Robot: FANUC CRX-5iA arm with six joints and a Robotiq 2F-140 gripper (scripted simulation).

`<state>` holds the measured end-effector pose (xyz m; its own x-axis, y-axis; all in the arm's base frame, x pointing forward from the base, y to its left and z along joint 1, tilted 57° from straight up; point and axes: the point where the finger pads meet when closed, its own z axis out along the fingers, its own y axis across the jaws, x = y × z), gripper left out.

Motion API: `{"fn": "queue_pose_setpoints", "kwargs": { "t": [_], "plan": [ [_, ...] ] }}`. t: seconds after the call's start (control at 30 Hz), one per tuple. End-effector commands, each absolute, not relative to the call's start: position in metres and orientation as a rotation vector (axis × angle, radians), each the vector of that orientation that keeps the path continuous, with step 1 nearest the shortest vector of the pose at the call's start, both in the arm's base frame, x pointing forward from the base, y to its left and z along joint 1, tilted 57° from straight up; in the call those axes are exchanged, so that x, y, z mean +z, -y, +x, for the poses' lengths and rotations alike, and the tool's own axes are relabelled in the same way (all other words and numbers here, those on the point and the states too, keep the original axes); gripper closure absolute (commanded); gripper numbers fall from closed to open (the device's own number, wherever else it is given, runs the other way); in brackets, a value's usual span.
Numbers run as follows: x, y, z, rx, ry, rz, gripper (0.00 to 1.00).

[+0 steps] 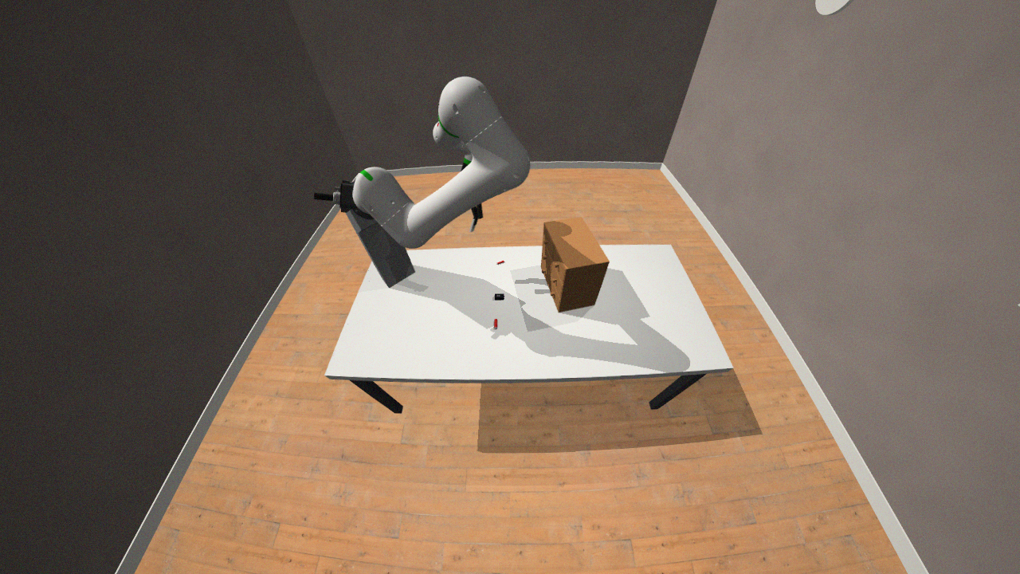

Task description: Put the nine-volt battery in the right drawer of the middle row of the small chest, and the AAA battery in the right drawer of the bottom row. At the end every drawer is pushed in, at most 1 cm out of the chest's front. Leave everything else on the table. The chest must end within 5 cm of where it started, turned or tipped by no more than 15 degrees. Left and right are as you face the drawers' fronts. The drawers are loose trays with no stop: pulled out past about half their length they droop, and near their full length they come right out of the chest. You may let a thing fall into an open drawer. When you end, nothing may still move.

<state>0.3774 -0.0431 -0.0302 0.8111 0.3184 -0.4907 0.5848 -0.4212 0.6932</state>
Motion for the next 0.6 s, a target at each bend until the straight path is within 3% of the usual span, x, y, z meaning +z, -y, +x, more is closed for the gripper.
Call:
{"fn": "queue_pose_setpoints", "kwargs": {
  "t": [0.0,0.1,0.57],
  "plan": [
    [0.015,0.055,0.411,-0.137,-0.54,2.139,0.0],
    [0.015,0.055,0.411,-0.137,-0.54,2.139,0.0],
    [0.157,0.12,0.453,0.434,-0.078,2.263,0.0]
  ]
}}
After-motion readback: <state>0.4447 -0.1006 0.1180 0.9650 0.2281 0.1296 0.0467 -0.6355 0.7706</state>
